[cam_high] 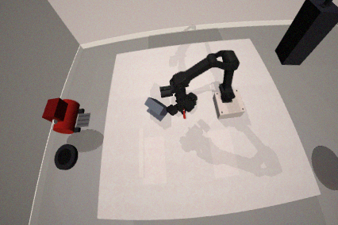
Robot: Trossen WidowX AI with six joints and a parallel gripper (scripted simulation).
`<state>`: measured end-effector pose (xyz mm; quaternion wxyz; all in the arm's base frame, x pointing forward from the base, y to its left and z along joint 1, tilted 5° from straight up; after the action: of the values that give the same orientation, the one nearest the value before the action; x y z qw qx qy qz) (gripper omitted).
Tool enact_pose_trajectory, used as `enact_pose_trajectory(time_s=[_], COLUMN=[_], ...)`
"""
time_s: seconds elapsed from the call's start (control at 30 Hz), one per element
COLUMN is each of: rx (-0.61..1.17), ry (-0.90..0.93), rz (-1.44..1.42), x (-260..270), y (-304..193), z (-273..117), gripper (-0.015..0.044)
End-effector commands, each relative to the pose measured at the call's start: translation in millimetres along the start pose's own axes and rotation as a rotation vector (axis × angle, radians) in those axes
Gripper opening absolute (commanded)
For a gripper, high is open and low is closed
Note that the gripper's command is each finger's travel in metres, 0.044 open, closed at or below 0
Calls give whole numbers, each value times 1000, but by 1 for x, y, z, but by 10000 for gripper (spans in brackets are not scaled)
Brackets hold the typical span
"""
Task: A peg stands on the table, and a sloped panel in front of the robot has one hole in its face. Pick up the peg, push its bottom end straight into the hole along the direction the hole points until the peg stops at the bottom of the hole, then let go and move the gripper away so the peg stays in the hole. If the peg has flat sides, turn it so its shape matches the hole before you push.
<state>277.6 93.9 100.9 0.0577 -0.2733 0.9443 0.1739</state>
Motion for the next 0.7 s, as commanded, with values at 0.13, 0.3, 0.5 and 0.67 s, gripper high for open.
enact_pose_trajectory(time_s=[0.13, 0.3, 0.5, 0.67], rx=[-36, -54, -74, -91], ry=[-20, -36, -57, -75], rz=[22, 36, 53, 67], x=[-1, -2, -3, -3], y=[-8, -14, -20, -25], z=[1, 1, -1, -2], gripper=[0, 0, 0, 0])
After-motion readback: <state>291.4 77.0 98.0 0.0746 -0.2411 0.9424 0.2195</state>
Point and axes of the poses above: the point midway between the two fingers, 35 mm back from their tips, its own z axis out along the fingers, its own x axis across the jaws, y = z × x, the point moved 2 cm from there along -z, back along the fingers, and after that the axes turned 10 degrees about z, right-handed, at the moved point
